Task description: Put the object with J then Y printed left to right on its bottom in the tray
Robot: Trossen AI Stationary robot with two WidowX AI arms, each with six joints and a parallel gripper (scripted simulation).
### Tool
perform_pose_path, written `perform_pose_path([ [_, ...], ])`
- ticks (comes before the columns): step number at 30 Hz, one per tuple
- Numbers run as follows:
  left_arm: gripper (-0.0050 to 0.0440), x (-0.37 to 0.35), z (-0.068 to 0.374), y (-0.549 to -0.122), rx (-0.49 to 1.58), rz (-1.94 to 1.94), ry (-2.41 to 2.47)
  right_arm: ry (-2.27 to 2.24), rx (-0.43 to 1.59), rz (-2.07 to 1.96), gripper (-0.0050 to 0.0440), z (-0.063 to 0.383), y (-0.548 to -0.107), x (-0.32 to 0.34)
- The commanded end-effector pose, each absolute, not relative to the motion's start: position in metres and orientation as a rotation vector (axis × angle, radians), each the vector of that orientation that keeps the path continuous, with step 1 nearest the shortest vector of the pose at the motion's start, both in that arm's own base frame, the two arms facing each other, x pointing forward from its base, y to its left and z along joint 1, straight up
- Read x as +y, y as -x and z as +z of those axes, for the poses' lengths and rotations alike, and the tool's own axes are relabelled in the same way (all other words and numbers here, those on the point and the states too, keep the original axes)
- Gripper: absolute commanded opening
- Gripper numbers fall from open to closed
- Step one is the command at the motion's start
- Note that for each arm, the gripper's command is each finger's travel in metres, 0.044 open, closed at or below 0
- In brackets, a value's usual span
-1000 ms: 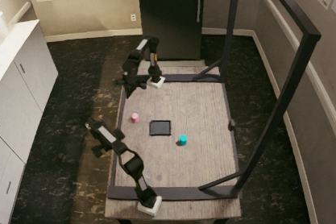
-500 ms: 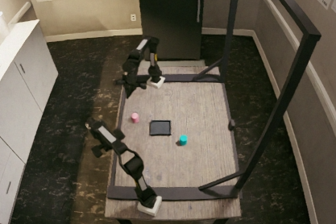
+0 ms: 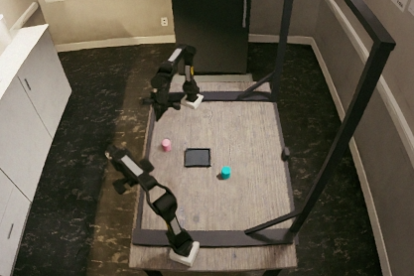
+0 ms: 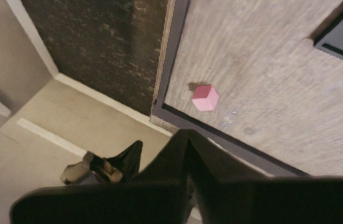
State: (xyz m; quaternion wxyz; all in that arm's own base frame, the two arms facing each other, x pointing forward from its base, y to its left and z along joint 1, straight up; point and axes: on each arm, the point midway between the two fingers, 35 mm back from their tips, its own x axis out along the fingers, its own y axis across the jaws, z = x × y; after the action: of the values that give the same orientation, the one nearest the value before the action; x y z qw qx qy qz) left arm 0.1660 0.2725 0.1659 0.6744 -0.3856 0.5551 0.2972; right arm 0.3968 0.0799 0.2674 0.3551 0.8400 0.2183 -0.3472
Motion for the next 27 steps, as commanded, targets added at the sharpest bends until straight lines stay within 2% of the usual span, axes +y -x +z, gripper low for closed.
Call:
perform_pose_path([
  [1, -0.0050, 0.273, 0.173, -0.166, 1.228, 0.676, 0.851, -2.184, 0.555, -0.868, -0.0050, 0.277, -0.396, 0.080],
  [3, -0.0050, 0.273, 0.173, -0.166, 1.228, 0.676, 0.851, -2.184, 0.555, -0.868, -0.0050, 0.277, -0.396, 0.080],
  [4, 0.0024, 0.272, 0.171, -0.166, 1.230, 0.681, 0.862, -2.172, 0.559, -0.867, -0.0050, 0.275, -0.394, 0.079],
  [18, 0.0360, 0.252, 0.129, -0.180, 1.043, 1.038, 1.362, -1.551, 0.487, -0.321, -0.0050, 0.296, -0.381, 0.049],
  [20, 0.0360, 0.252, 0.129, -0.180, 1.043, 1.038, 1.362, -1.551, 0.487, -0.321, -0.0050, 0.296, -0.381, 0.049],
  [22, 0.0400, 0.248, 0.120, -0.181, 1.001, 1.104, 1.455, -1.395, 0.450, -0.241, -0.0050, 0.300, -0.377, 0.043],
  [27, 0.0400, 0.239, 0.104, -0.184, 0.911, 1.233, 1.634, -1.134, 0.358, -0.126, -0.0050, 0.306, -0.367, 0.033],
])
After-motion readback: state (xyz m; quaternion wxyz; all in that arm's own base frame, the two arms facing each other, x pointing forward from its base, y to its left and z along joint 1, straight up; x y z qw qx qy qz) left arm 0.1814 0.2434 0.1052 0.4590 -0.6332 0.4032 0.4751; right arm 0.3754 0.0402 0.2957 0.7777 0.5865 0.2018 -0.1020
